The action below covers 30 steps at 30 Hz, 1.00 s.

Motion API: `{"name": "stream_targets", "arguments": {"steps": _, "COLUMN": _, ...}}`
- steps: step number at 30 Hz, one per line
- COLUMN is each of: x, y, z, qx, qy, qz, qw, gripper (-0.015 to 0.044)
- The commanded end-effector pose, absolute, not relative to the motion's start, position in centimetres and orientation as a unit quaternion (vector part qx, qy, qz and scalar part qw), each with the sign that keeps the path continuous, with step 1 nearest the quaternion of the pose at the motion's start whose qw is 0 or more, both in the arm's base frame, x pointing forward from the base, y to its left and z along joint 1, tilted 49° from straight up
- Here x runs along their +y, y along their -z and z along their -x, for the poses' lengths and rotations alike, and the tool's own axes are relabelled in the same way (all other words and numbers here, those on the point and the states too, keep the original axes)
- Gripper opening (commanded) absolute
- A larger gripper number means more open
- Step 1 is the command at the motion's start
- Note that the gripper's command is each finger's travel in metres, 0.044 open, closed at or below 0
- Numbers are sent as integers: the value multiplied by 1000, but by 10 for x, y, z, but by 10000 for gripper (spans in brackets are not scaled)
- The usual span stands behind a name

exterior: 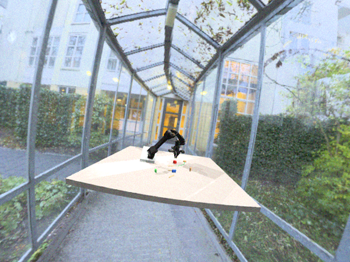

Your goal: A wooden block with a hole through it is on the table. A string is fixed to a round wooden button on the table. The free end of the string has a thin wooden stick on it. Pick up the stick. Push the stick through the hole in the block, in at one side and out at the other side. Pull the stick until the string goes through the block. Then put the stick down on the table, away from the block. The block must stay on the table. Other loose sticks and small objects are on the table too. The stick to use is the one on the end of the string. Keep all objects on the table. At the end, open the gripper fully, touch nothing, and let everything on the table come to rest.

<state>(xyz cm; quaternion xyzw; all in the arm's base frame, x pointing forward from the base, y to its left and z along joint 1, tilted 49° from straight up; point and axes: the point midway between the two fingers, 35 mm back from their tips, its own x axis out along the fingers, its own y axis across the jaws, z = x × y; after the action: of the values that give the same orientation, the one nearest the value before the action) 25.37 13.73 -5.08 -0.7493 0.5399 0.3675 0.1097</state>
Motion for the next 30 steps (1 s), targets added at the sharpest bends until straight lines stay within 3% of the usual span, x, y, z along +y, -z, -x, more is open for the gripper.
{"name": "stream_targets", "arguments": {"steps": 1, "x": 137, "y": 51, "z": -254, "qx": 540, "qy": -368, "qz": 749, "qw": 110, "gripper": 0}}
{"name": "stream_targets", "arguments": {"steps": 17, "x": 137, "y": 51, "z": -254, "qx": 540, "qy": -368, "qz": 749, "qw": 110, "gripper": 0}}
{"name": "stream_targets", "arguments": {"steps": 26, "x": 137, "y": 51, "z": -254, "qx": 540, "qy": -368, "qz": 749, "qw": 110, "gripper": 236}}
{"name": "stream_targets", "arguments": {"steps": 28, "x": 137, "y": 51, "z": -254, "qx": 540, "qy": -368, "qz": 749, "qw": 110, "gripper": 238}}
{"name": "stream_targets", "arguments": {"steps": 30, "x": 137, "y": 51, "z": -254, "qx": 540, "qy": -368, "qz": 749, "qw": 110, "gripper": 186}}
